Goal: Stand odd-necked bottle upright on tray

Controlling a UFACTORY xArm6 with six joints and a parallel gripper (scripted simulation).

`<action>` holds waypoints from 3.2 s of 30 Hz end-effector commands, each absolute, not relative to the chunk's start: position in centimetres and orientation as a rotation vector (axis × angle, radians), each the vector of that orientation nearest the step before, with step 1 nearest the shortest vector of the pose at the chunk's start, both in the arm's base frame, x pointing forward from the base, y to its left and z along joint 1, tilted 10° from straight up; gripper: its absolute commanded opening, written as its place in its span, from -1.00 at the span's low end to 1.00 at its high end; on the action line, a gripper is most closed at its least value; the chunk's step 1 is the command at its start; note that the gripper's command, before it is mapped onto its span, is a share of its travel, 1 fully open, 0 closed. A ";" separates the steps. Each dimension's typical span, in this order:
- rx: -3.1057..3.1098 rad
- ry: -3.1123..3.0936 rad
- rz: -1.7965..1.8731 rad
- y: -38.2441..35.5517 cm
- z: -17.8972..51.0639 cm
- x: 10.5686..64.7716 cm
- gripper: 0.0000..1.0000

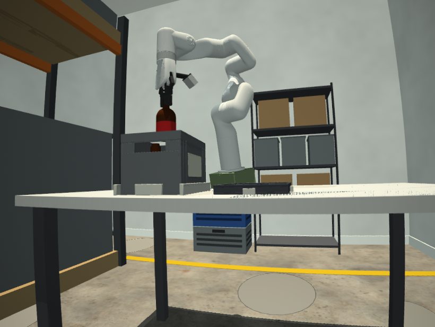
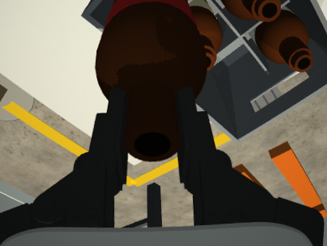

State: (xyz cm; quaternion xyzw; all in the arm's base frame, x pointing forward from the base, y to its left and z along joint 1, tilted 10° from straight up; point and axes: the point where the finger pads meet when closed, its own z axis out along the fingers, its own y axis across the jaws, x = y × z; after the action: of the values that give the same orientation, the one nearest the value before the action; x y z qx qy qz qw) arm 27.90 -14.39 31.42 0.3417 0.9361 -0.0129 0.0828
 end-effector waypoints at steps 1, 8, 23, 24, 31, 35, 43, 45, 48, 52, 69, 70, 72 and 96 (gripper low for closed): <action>1.019 2.792 -0.039 -14.4 31.7 27.9 -1.00; 1.019 2.792 -0.039 -14.4 31.7 27.9 -1.00; 1.019 2.792 -0.039 -14.4 31.7 27.9 -1.00; 1.019 2.792 -0.039 -14.4 31.7 27.9 -1.00; 1.019 2.792 -0.039 -14.4 31.7 27.9 -1.00; 1.019 2.792 -0.039 -14.3 31.7 28.0 -1.00; 1.019 2.792 -0.039 -14.1 31.7 28.0 -1.00; 1.019 2.792 -0.039 -14.1 31.7 28.0 -1.00; 1.019 2.792 -0.039 -14.0 31.7 28.0 -1.00; 1.019 2.792 -0.039 -13.9 31.7 28.1 -1.00; 1.019 2.792 -0.039 -13.0 31.7 28.3 -1.00; 1.019 2.792 -0.039 -12.9 31.7 28.3 -1.00; 1.019 2.792 -0.039 -12.7 31.7 28.3 -1.00; 1.019 2.792 -0.039 -10.3 31.5 28.9 -1.00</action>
State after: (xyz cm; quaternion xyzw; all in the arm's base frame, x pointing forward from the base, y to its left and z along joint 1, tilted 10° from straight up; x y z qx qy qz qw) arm 28.72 -10.83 31.41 0.3416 0.9361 -0.0130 0.0827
